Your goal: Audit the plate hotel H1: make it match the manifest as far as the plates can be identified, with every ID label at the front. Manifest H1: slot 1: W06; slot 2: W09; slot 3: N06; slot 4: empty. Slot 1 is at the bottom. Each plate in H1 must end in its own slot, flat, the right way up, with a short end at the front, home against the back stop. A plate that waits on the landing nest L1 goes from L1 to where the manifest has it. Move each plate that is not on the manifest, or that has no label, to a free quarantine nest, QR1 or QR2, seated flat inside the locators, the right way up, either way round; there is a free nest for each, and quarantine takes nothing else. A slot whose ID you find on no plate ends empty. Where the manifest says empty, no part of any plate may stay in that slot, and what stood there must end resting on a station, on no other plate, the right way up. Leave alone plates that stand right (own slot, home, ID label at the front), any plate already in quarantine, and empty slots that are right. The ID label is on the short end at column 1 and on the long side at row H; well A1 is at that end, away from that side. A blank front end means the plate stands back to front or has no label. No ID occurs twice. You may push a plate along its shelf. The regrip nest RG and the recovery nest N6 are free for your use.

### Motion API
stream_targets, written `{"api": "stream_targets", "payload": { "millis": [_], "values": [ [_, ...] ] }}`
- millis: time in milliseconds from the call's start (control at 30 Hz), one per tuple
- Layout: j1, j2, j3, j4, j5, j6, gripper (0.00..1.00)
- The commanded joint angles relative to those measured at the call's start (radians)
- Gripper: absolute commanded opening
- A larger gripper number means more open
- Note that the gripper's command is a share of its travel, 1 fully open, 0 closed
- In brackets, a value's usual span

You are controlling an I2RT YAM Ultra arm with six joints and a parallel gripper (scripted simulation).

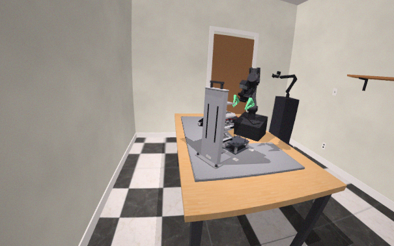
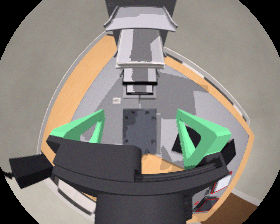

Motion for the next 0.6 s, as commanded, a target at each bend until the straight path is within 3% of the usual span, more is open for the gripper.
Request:
{"api": "stream_targets", "payload": {
  "millis": [0, 433, 500, 533, 567],
  "values": [
    [-0.01, -0.031, -0.022, 0.043, -0.004, -0.005, 1.0],
    [-0.015, 0.011, -0.104, 0.134, -0.01, -0.01, 1.0],
    [-0.015, 0.011, -0.104, 0.134, -0.01, -0.01, 1.0],
    [-0.023, 0.014, -0.059, 0.138, -0.016, -0.014, 1.0],
    [-0.027, 0.024, -0.056, 0.143, -0.019, -0.017, 1.0]
  ]
}}
